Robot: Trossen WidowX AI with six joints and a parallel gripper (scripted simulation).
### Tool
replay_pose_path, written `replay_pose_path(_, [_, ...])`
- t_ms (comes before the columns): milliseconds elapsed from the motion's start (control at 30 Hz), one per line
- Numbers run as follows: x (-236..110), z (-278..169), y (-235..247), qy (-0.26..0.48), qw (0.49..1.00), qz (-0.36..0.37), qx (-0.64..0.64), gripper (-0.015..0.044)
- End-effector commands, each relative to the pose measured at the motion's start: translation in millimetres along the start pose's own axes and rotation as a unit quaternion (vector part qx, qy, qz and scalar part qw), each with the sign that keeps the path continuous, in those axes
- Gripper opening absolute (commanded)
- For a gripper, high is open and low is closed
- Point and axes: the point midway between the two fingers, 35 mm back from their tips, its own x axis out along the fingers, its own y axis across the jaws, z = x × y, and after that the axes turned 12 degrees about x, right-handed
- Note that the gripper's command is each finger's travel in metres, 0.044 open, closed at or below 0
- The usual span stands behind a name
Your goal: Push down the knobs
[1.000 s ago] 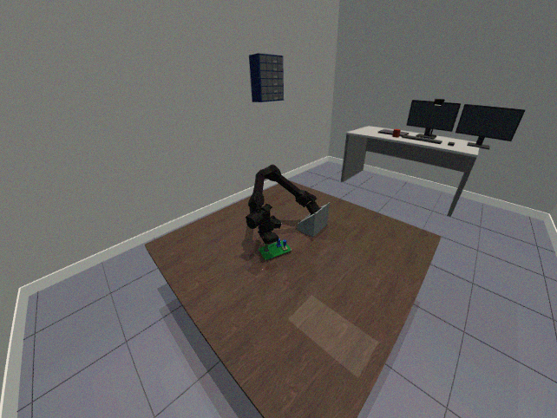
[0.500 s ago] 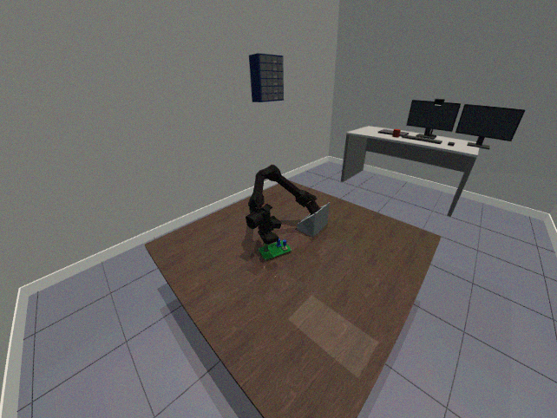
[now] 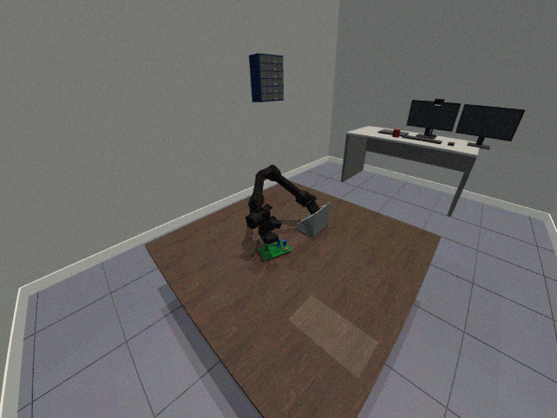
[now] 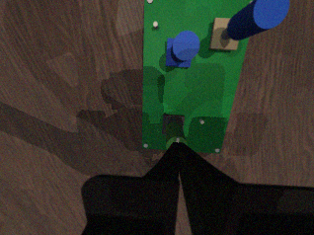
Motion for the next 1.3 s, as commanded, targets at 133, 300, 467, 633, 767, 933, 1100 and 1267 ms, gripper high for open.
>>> replay_pose_path(133, [4,-2,1,-0.009,1.000,0.010,0.010,0.0000])
replay_pose_path(300, [-4,-2,1,-0.009,1.000,0.010,0.010,0.0000])
replay_pose_path(467, [-12,-2,1,-0.009,1.000,0.010,0.010,0.0000])
replay_pose_path(633, [-20,-2,1,-0.009,1.000,0.010,0.010,0.0000])
replay_pose_path(767, [-15,0,1,-0.010,1.000,0.011,0.004,0.0079])
replay_pose_path(933, [-15,0,1,-0.010,1.000,0.011,0.004,0.0210])
replay_pose_path(1100, [-30,44,5,-0.013,1.000,0.006,0.005,0.0341])
replay_pose_path(1267, [-42,107,21,-0.015,1.000,0.004,0.006,0.0440])
